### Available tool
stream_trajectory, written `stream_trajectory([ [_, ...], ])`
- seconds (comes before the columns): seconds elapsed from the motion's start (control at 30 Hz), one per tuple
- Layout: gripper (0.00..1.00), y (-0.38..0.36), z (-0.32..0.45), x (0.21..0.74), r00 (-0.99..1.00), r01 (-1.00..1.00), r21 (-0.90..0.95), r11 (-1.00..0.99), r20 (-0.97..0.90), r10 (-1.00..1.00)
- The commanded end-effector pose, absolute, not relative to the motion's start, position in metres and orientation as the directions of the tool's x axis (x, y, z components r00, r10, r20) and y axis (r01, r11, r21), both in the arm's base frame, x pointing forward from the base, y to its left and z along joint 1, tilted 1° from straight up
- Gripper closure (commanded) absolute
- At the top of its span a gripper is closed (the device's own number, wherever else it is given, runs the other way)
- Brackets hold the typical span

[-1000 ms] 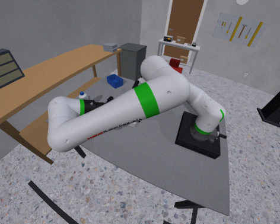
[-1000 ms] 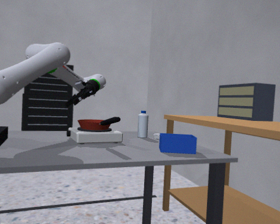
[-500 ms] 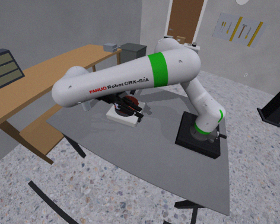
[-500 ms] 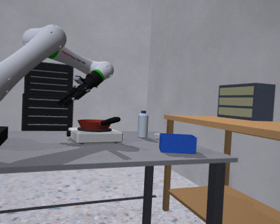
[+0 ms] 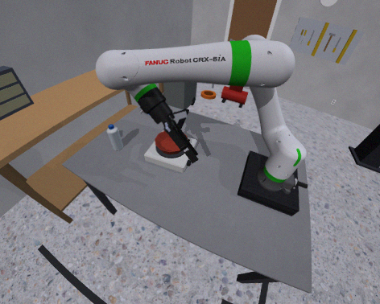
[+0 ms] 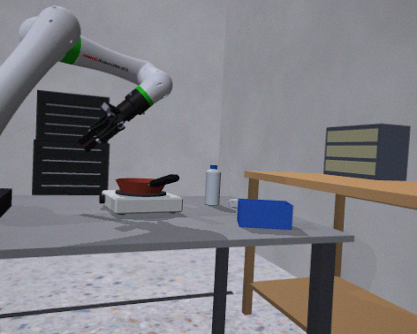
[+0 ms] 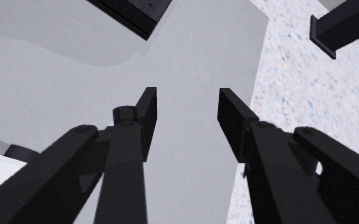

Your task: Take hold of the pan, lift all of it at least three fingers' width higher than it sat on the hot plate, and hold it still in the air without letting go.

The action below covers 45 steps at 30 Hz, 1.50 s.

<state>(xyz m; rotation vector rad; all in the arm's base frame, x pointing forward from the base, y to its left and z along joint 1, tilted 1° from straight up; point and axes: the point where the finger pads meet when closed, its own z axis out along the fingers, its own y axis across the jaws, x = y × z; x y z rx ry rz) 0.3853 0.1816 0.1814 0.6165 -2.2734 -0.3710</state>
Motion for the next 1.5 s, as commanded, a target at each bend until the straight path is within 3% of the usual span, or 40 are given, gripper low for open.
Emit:
stream_trajectory([
  [0.0, 0.59, 0.197, 0.201, 0.377, -0.667, -0.264, 0.547, 0.794, 0.491, -0.560],
  [0.17, 0.59, 0.214, 0.225, 0.373, -0.721, -0.216, 0.639, 0.738, 0.405, -0.562],
  [0.8, 0.59, 0.189, 0.200, 0.384, -0.734, 0.460, 0.565, 0.685, 0.676, -0.065],
  [0.87, 0.59, 0.189, 0.200, 0.384, -0.734, 0.460, 0.565, 0.685, 0.676, -0.065],
  [1.1, 0.59, 0.178, 0.195, 0.396, -0.604, 0.706, 0.472, 0.528, 0.790, 0.102],
  [1.47, 0.59, 0.160, 0.192, 0.415, -0.359, 0.919, 0.303, 0.253, 0.908, 0.217],
])
